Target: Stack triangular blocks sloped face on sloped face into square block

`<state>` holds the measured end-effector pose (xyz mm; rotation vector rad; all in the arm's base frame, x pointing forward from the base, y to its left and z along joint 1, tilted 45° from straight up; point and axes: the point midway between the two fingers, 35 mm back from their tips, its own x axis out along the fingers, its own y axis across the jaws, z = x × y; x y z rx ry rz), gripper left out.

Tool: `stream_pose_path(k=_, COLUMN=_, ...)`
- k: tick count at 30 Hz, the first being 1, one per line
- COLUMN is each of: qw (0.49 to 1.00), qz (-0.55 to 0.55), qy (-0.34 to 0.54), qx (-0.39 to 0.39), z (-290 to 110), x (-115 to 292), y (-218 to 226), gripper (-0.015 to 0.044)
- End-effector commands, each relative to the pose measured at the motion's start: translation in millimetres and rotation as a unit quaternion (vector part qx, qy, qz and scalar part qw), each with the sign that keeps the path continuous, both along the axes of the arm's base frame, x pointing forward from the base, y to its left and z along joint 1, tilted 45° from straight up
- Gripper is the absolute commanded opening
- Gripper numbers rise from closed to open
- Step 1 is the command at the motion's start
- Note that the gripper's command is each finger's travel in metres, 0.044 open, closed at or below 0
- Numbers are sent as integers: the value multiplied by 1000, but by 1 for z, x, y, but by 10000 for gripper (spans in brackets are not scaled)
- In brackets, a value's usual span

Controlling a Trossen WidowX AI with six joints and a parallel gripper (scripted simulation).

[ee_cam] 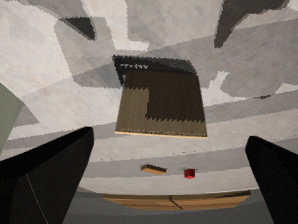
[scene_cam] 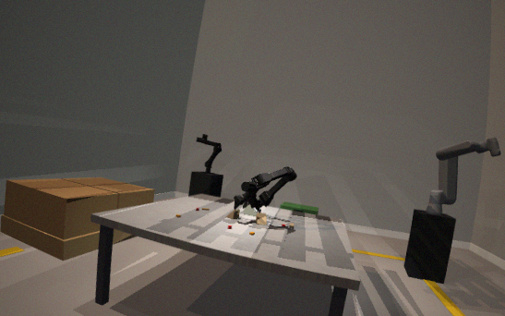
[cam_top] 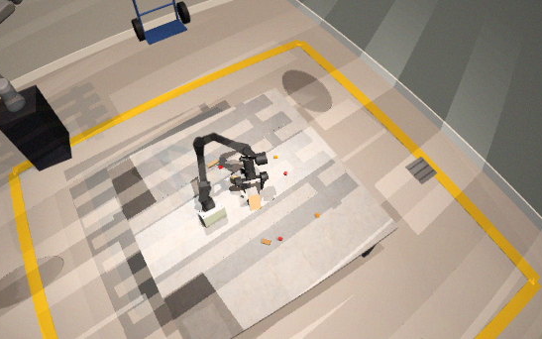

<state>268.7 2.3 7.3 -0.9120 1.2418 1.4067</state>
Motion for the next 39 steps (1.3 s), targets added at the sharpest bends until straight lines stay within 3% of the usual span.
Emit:
stream_pose_path(k=1, qw=1000, qz=-2, qy=3, qx=-2, z=-7, x=-2, y=1, gripper=440)
stream_pose_path(k=39, qw=1000, qz=-2, qy=3, qx=-2, z=-65, x=-20, y=13, gripper=440)
